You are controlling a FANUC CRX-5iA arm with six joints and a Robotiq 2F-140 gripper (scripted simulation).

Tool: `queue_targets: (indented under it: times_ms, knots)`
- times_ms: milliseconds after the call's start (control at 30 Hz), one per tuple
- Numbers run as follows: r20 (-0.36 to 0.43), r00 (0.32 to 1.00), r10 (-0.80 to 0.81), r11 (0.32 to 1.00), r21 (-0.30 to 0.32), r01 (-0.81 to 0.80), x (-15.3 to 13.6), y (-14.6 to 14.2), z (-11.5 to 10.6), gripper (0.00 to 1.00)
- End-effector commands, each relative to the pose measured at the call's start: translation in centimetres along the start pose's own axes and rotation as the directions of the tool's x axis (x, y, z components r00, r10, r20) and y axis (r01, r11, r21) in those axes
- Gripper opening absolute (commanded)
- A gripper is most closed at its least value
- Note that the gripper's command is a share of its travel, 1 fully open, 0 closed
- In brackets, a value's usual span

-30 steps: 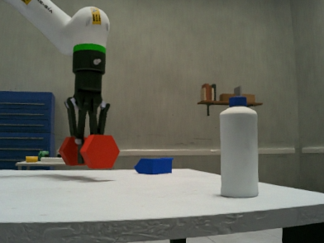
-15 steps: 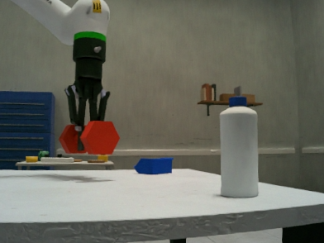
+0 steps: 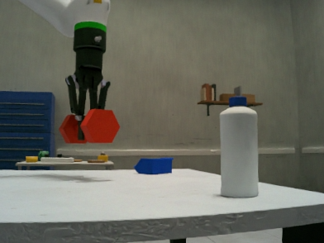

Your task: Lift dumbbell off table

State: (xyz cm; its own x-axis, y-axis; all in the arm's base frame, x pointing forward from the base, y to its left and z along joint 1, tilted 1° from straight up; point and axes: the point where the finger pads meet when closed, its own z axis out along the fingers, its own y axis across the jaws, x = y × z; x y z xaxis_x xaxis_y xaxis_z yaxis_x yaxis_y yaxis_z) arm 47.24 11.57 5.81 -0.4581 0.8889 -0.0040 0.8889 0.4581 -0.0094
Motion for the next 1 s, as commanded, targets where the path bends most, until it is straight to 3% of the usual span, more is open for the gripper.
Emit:
queue_targets:
  times_ms: [0,967]
  knots:
    - [0.001,1.0,0.0,1.0,-0.002,0.0,-0.02,0.06,-0.49,0.1]
    - [0.001,1.0,0.0,1.0,-0.002,0.0,-0.02,0.03,-1.38,0.1]
